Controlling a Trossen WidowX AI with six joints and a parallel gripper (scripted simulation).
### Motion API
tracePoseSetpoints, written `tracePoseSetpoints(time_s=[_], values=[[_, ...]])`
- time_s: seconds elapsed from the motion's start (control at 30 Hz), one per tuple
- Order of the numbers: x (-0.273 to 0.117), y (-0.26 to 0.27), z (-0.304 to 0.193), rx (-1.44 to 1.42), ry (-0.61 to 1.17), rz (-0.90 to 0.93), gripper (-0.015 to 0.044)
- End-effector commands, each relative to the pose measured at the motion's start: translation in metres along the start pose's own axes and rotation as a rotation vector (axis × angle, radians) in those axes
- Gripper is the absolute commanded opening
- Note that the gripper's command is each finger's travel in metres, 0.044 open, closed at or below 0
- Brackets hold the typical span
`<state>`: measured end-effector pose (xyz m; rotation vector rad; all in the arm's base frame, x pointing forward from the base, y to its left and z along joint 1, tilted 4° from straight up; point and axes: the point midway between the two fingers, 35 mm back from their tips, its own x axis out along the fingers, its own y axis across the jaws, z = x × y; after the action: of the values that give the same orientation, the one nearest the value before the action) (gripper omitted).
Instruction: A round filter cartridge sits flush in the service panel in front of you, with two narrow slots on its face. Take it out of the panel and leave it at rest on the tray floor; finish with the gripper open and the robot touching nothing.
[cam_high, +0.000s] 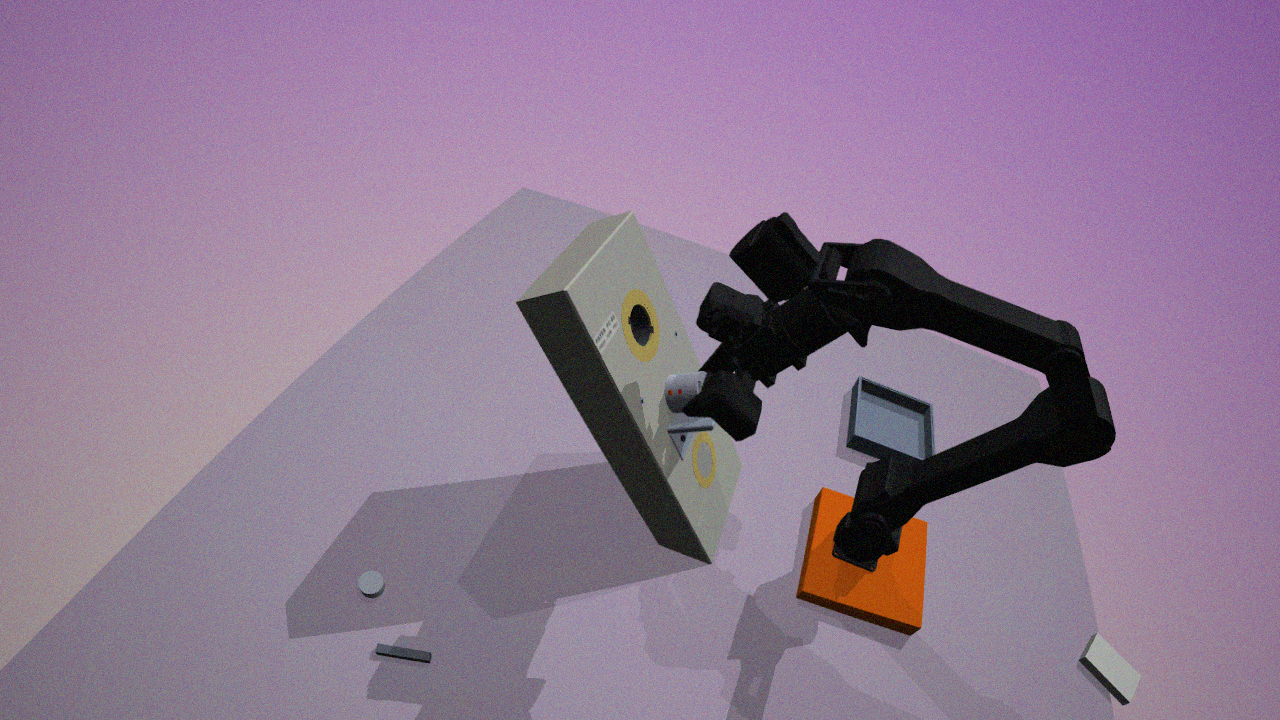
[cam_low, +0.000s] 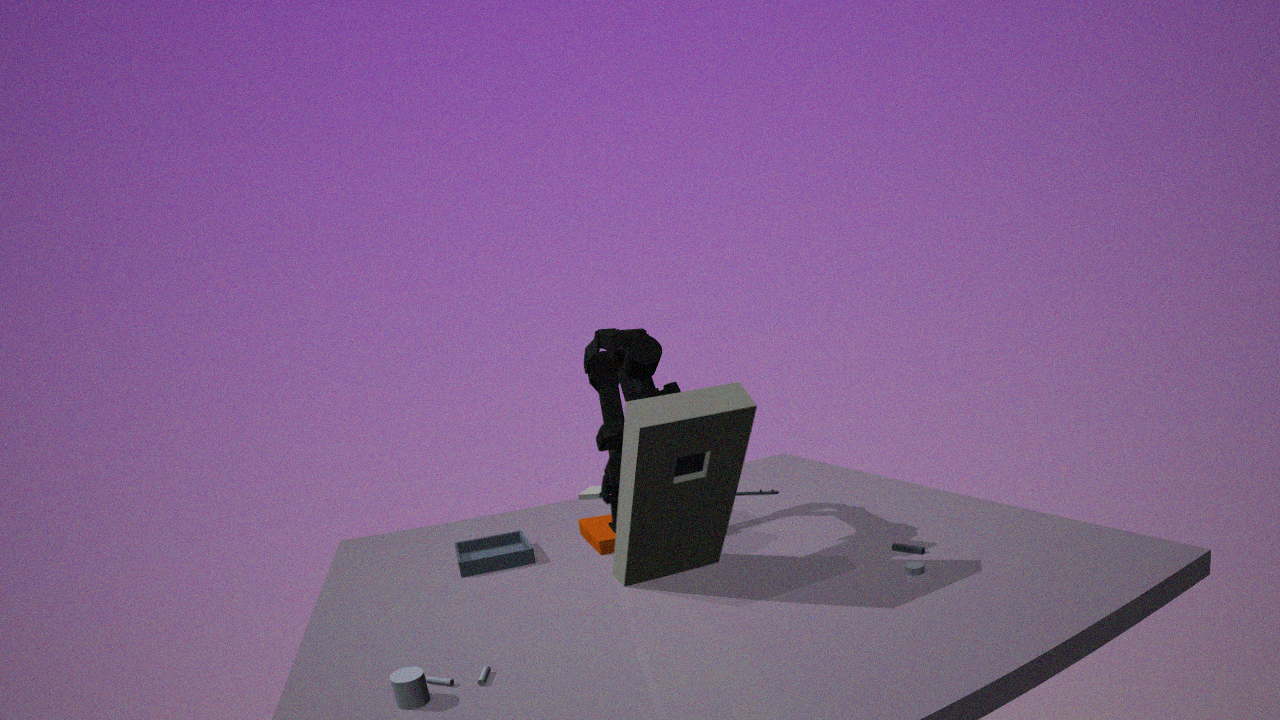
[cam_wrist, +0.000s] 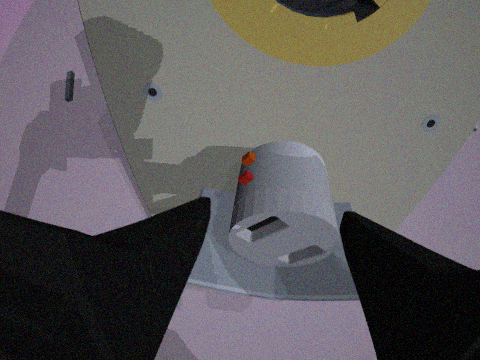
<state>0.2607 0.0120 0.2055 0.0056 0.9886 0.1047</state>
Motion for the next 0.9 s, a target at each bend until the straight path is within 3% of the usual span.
tracePoseSetpoints(time_s=[0.0,0.5,0.73,0.87], values=[[0.0,0.0,0.0,0.0,0.0,0.0,0.0285],[0.0,0.0,0.0,0.0,0.0,0.0,0.0185],[-0.004,0.0,0.008,0.0,-0.001,-0.001,0.0001],[-0.01,-0.001,0.021,0.0,-0.002,-0.003,0.0]])
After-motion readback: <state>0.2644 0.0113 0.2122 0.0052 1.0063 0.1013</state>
